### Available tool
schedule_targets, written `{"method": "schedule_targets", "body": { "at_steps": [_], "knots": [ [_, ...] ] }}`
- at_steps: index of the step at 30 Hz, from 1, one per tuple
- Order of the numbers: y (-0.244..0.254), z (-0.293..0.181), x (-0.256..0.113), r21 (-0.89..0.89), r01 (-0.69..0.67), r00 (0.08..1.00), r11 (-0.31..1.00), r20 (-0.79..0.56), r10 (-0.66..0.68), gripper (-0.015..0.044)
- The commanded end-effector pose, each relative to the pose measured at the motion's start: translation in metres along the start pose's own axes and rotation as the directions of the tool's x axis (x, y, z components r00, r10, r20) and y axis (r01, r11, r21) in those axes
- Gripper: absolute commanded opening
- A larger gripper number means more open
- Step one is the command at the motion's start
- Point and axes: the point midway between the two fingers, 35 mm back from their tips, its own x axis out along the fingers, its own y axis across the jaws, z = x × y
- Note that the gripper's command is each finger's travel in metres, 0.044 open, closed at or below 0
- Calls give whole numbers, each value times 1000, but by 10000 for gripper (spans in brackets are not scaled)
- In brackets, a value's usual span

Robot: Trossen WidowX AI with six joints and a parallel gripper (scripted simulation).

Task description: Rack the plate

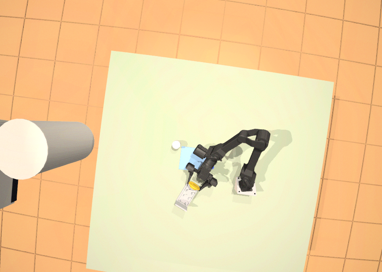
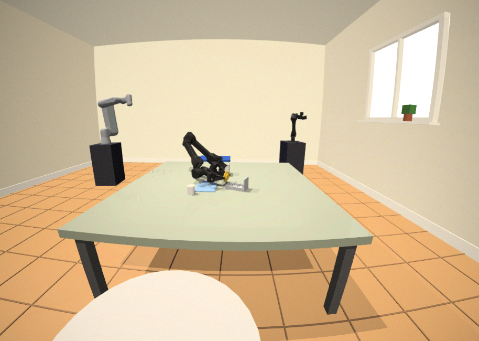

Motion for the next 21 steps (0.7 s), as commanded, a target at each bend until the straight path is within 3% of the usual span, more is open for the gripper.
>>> {"method": "schedule_targets", "body": {
  "at_steps": [1, 21],
  "knots": [
    [2, 1, 10, 6, -8, 1000, 1000, -4, 8, 0],
    [2, 3, 37, -1, -5, 1000, 1000, 1, 5, 0]
  ]
}}
